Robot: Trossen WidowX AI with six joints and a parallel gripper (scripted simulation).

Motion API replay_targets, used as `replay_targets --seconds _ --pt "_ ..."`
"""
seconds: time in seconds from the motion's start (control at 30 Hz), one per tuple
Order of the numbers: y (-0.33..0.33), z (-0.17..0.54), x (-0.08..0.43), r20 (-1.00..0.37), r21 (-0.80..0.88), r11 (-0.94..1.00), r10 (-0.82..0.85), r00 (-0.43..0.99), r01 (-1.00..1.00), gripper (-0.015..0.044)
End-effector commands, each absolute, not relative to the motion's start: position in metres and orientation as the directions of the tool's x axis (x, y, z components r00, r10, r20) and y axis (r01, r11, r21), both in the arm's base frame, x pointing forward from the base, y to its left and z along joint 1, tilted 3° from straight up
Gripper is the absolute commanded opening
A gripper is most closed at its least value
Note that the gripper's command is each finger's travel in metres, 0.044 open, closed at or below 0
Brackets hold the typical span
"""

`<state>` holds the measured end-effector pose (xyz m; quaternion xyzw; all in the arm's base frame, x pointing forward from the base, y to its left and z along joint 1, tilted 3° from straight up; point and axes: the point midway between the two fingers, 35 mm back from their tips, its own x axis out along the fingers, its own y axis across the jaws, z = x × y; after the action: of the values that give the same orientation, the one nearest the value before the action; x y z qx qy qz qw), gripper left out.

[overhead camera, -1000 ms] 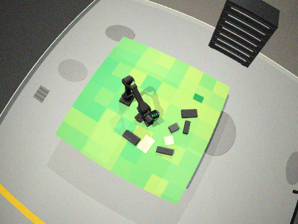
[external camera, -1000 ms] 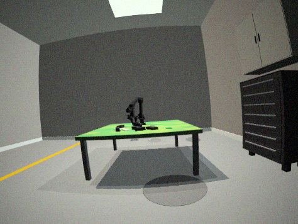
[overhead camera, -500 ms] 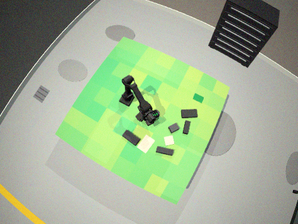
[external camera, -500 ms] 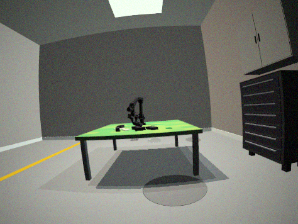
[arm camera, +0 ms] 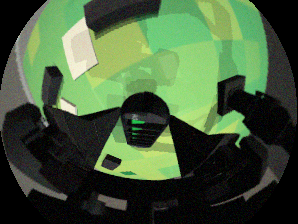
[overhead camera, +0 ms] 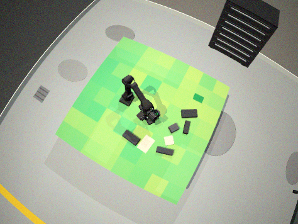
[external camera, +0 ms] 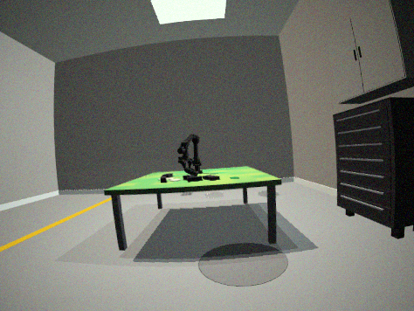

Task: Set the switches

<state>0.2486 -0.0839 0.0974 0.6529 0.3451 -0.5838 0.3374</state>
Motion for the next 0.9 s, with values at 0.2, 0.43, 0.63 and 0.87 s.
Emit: replay_targets --seconds 0.2,0.43,0.63,0.87 --pt "-0.077 0.106 0.255 -0.995 0.048 -0.530 0.046 0.085 0.846 0.0336" --pt "-0.073 0.111 0.257 -0.996 0.048 -0.530 0.033 0.077 0.846 0.0336" --pt "-0.070 0.114 0.259 -0.997 0.048 -0.530 0.023 0.071 0.846 0.0336" --pt "-0.066 0.118 0.261 -0.998 0.048 -0.530 0.011 0.063 0.846 0.0336"
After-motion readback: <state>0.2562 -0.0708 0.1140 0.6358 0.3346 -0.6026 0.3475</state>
